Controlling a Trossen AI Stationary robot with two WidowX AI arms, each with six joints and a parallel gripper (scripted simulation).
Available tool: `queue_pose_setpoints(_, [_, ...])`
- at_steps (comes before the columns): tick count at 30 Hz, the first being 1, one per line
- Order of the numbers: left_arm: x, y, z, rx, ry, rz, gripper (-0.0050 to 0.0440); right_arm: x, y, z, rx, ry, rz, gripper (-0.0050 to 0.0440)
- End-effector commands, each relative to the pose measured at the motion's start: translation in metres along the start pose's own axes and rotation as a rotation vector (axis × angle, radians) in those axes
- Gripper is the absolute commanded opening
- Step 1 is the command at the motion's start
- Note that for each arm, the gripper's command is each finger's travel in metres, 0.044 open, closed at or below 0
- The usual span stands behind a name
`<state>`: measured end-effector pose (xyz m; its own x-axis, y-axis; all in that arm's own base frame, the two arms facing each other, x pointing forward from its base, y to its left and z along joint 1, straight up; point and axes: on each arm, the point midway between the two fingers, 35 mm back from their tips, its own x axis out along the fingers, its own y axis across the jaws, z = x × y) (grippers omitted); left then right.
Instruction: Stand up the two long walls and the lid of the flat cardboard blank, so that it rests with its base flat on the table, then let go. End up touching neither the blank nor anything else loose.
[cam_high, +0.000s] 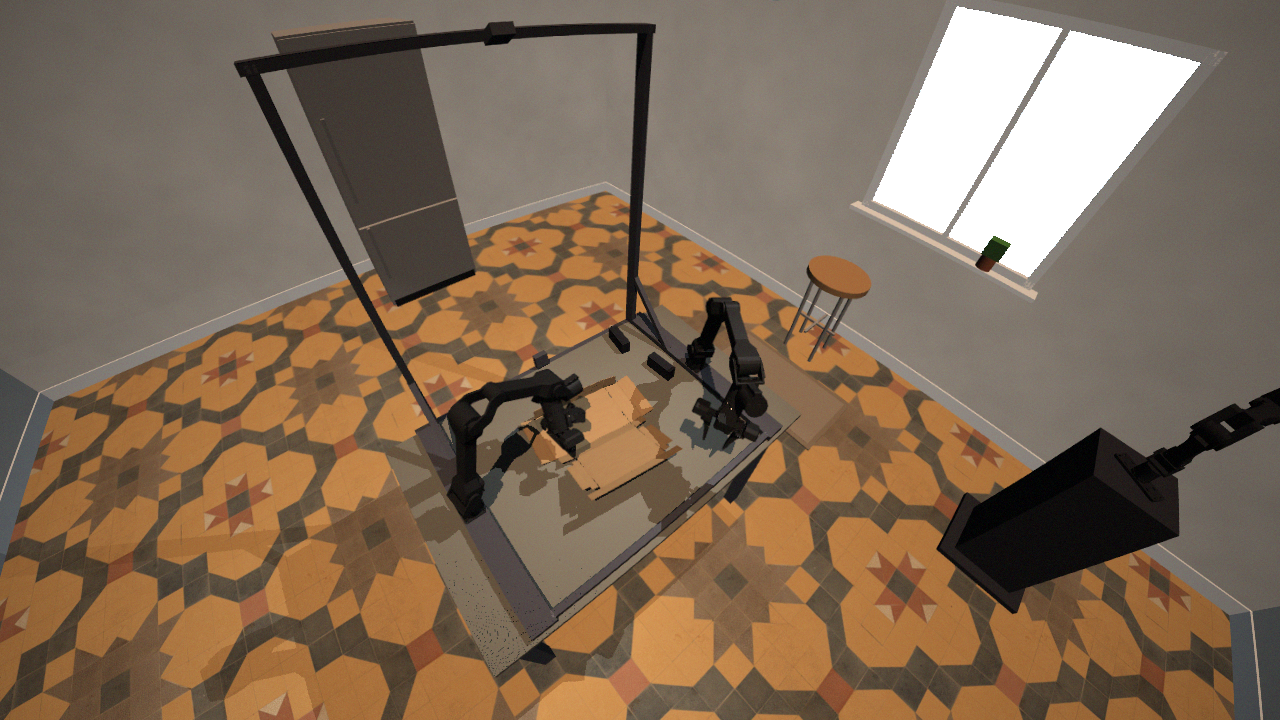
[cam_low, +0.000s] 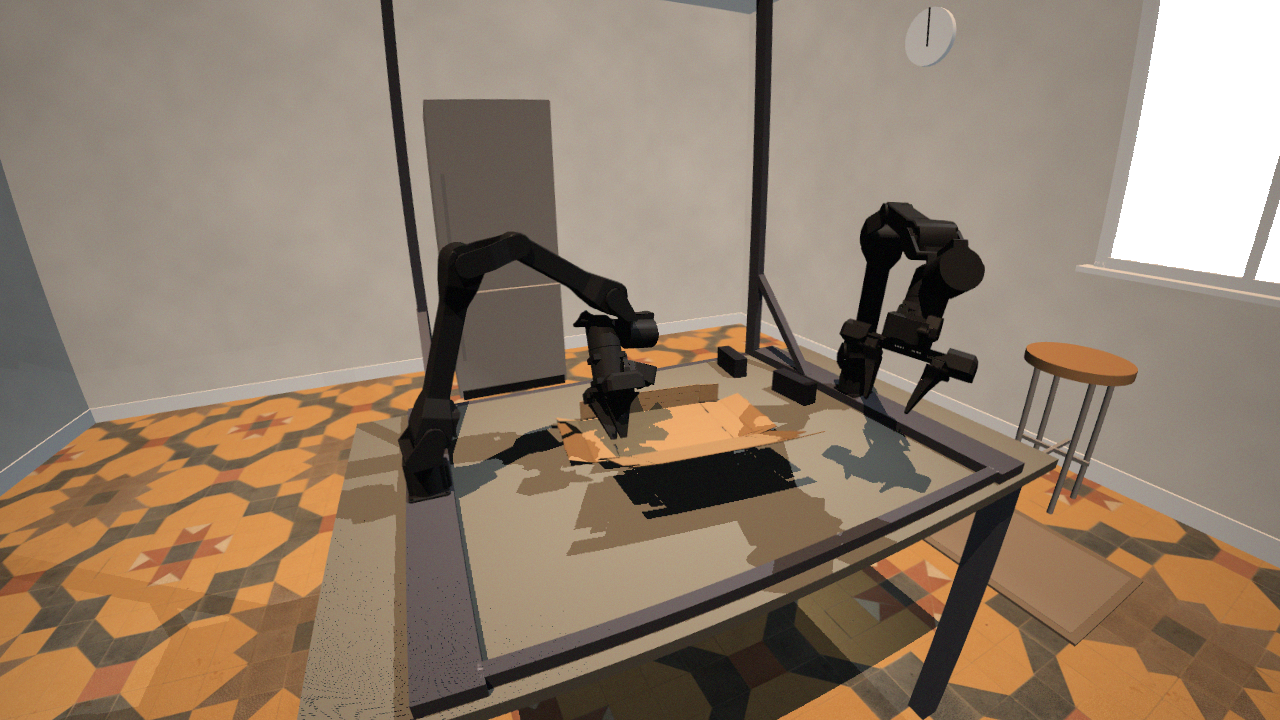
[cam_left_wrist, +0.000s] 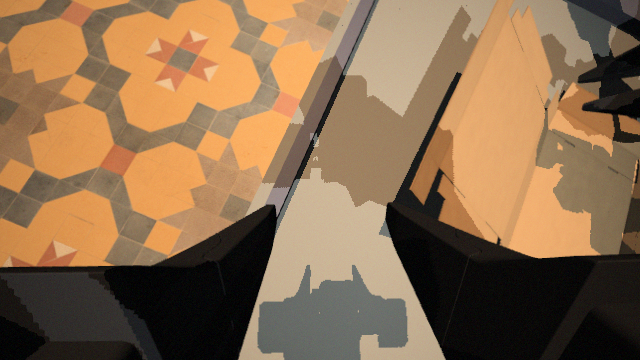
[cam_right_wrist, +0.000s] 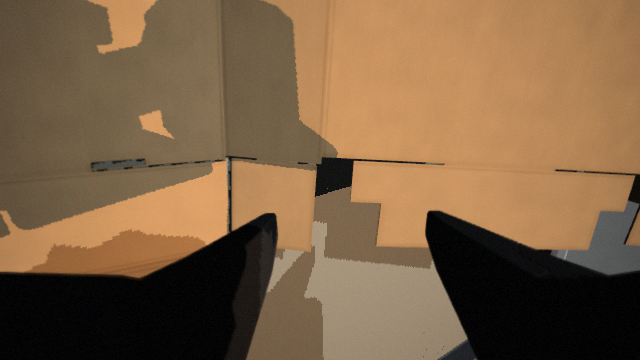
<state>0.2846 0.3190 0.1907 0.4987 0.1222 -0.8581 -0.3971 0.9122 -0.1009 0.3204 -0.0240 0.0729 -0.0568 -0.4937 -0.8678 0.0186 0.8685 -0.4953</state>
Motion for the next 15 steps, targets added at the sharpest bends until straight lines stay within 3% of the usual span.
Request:
queue_pose_setpoints(1, [-0.0034, 0.0029, 0.0053, -0.066, -0.132, -0.020, 0.0278, -0.0052, -0.0017, 0.0017, 0.011, -0.015, 0.008, 0.0276])
queue_pose_setpoints(15, [-0.0007, 0.0122, 0.0068, -0.188, -0.332, -0.110, 0.0278, -0.0052, -0.0017, 0.0017, 0.011, -0.015, 0.008, 0.0276])
